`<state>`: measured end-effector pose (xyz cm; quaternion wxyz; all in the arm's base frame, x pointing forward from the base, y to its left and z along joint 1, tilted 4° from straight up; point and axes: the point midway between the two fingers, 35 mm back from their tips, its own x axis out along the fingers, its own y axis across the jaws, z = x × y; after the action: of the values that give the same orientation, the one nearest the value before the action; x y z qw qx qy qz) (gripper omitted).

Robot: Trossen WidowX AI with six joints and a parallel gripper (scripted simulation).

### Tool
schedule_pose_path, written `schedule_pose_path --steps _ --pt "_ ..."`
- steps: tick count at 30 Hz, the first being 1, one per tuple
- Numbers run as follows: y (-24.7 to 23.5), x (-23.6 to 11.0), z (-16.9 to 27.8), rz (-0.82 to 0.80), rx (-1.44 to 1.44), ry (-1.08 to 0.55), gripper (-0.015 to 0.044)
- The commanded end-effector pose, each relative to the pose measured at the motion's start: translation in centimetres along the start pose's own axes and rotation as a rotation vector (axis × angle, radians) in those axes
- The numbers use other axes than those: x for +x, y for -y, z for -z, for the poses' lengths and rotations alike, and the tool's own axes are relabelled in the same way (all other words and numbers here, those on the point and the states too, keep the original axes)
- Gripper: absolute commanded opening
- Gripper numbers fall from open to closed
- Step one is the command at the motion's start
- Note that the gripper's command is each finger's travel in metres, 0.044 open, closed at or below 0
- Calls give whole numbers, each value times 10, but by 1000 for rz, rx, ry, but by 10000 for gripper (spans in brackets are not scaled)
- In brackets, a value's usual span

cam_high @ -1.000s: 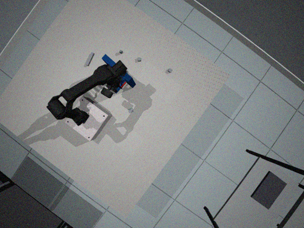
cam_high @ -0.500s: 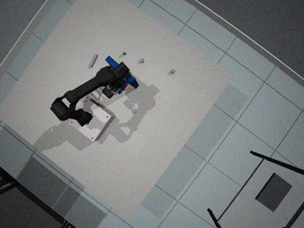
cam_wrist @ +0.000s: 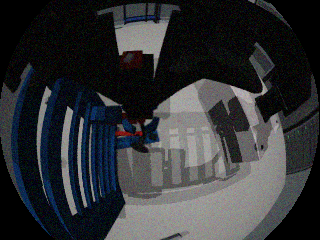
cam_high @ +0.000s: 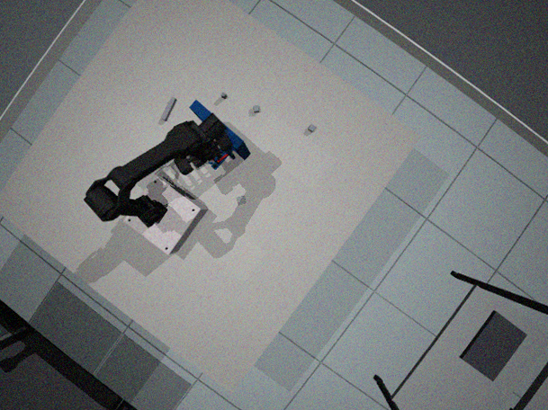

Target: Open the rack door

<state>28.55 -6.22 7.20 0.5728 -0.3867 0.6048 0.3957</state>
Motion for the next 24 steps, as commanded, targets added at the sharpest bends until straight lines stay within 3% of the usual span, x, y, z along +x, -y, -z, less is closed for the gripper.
schedule_pose_path --steps 1,24 --pt "-6 0 -3 8 97 8 9" --pt "-47 1 -25 2 469 11 9"
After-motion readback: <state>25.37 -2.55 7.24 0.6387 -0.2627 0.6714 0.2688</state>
